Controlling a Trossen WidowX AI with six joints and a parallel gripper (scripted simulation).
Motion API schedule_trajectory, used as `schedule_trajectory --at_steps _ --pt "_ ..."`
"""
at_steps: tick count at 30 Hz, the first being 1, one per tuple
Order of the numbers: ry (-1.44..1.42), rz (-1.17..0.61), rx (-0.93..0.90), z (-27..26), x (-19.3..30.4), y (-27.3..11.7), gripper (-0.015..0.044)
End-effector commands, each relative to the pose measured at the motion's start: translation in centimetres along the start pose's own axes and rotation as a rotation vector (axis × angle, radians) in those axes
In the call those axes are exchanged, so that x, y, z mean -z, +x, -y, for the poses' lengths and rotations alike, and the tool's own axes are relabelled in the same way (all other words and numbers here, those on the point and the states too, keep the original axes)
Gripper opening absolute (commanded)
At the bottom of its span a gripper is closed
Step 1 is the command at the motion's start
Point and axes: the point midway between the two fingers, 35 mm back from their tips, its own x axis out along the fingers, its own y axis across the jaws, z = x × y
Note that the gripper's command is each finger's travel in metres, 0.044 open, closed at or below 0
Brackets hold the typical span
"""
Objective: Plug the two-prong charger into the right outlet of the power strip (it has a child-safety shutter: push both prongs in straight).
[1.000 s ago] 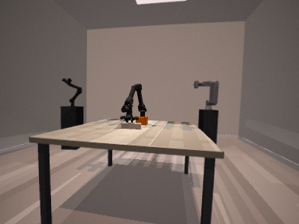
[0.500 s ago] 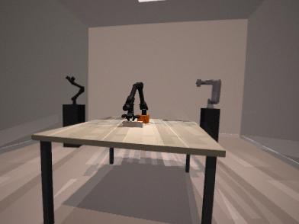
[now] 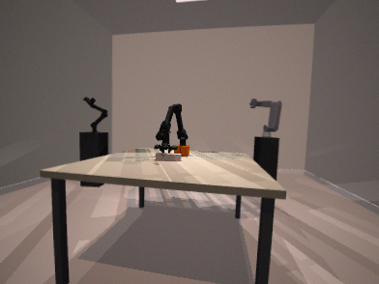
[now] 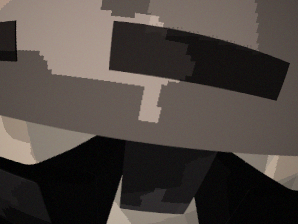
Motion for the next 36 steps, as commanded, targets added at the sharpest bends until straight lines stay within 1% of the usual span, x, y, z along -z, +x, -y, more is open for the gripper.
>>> schedule_trajectory --at_steps 1,36 --pt "-0.004 0.049 0.0 -0.01 -1.48 -0.23 0.0" --pt "-0.004 0.049 0.0 0.01 -1.08 -0.45 0.0"
